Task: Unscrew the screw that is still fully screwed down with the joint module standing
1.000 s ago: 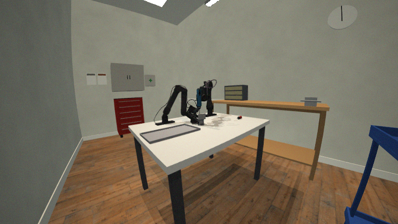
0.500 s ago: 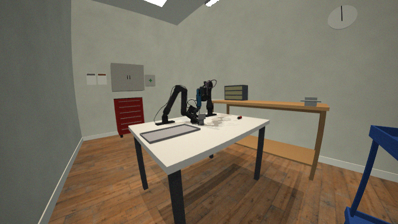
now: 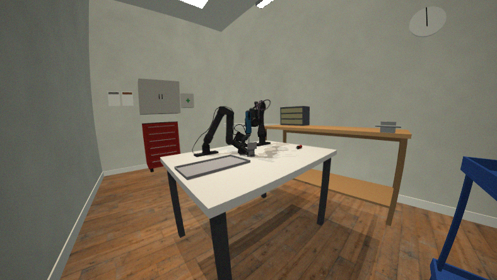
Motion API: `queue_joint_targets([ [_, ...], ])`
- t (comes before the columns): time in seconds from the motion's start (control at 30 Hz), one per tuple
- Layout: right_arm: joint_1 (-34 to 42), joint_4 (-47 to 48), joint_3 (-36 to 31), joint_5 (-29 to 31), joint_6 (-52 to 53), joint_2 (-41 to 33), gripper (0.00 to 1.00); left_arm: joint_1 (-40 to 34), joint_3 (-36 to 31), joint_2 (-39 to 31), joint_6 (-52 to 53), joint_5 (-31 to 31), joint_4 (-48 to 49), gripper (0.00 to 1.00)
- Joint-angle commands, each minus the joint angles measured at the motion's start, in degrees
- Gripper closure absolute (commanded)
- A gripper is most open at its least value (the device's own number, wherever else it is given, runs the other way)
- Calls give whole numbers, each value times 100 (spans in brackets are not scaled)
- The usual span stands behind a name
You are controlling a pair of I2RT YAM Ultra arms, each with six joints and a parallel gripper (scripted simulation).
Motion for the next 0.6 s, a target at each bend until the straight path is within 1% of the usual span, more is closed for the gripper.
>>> queue_joint_targets([
  [0.0,-6,76,21,10,-3,-35,41,-9,110,-185,-24,-26,549,58],
  [0.07,-6,76,21,10,-3,-35,41,-9,110,-185,-24,-26,549,58],
  [0.17,-6,76,21,10,-3,-35,41,-1,-34,-3,-22,-5,576,58],
  [0.33,-6,76,21,10,-3,-35,41,-1,20,-50,-23,-5,697,58],
  [0.43,-6,76,21,10,-3,-35,41,-1,-139,55,-22,-5,732,58],
  [0.5,-6,76,21,10,-3,-35,41,-1,-2,-14,-23,-4,786,58],
  [0.57,-6,76,21,10,-3,-35,41,-1,-8,-75,-23,-4,795,58],
])
